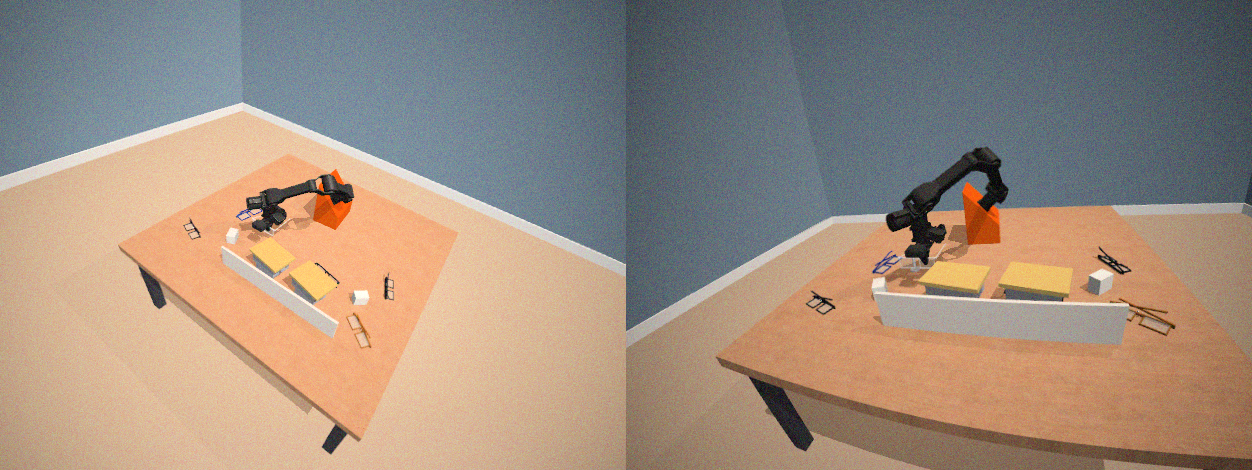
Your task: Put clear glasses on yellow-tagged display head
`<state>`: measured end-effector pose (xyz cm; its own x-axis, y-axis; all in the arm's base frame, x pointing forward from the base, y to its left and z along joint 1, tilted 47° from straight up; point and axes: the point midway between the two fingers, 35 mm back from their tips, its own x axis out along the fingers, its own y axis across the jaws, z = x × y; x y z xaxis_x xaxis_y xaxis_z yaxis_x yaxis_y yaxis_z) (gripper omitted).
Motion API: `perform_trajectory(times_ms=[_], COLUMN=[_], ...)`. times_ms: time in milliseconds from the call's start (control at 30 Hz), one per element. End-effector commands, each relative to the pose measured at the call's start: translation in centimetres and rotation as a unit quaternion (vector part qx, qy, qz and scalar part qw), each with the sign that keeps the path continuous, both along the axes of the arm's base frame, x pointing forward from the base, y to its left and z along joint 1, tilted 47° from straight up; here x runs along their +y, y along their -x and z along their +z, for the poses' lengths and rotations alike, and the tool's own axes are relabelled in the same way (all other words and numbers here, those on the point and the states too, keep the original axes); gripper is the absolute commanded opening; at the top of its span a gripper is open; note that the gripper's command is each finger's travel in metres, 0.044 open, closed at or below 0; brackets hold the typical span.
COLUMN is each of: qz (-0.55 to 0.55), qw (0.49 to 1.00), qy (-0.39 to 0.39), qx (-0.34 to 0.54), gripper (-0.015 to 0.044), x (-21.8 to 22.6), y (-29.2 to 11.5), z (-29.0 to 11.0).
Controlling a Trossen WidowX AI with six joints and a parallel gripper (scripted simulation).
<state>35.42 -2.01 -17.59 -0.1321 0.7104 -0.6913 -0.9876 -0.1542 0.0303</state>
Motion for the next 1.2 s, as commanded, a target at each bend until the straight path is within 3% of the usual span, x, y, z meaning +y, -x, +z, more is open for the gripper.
perform_trajectory(times_ms=[0, 1167], qz=[0.000, 0.000], qw=[1.000, 1.000], qy=[-0.002, -0.002], qx=[-0.003, -0.002], gripper=[0.0000, 0.0000], x=[0.4, 2.1], y=[-0.4, -0.8], z=[0.5, 2.1])
